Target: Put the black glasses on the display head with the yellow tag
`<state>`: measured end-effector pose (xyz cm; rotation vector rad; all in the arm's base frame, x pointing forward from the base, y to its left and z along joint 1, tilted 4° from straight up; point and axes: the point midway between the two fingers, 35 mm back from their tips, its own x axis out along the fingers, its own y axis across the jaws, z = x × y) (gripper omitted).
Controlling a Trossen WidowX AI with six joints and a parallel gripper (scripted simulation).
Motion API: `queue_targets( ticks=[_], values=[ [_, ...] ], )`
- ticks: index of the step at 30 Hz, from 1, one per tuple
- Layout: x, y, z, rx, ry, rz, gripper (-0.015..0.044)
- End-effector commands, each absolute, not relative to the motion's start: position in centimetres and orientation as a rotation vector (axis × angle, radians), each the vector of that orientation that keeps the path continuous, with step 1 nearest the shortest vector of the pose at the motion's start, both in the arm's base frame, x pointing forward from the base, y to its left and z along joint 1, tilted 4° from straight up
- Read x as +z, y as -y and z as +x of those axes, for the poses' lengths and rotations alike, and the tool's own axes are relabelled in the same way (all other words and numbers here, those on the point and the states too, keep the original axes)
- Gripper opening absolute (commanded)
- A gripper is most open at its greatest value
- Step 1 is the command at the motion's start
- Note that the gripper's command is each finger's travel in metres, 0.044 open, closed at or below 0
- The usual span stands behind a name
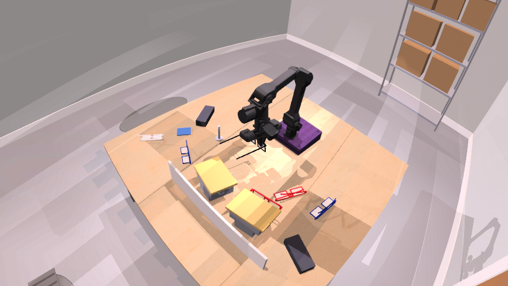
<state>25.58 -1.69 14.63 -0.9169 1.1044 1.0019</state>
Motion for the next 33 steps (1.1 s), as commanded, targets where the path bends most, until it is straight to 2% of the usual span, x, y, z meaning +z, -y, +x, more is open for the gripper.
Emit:
queue_targets(
  ticks=[1,17,33],
  values=[
    [14.5,0.3,26.2,0.984,-1.145,-0.923,0.0],
    [13.8,-5.0,27.3,0.913,-1.245,-0.963,0.0],
    [12.5,-5.3,27.3,0.821,-1.195,-1.029,0.0]
  ],
)
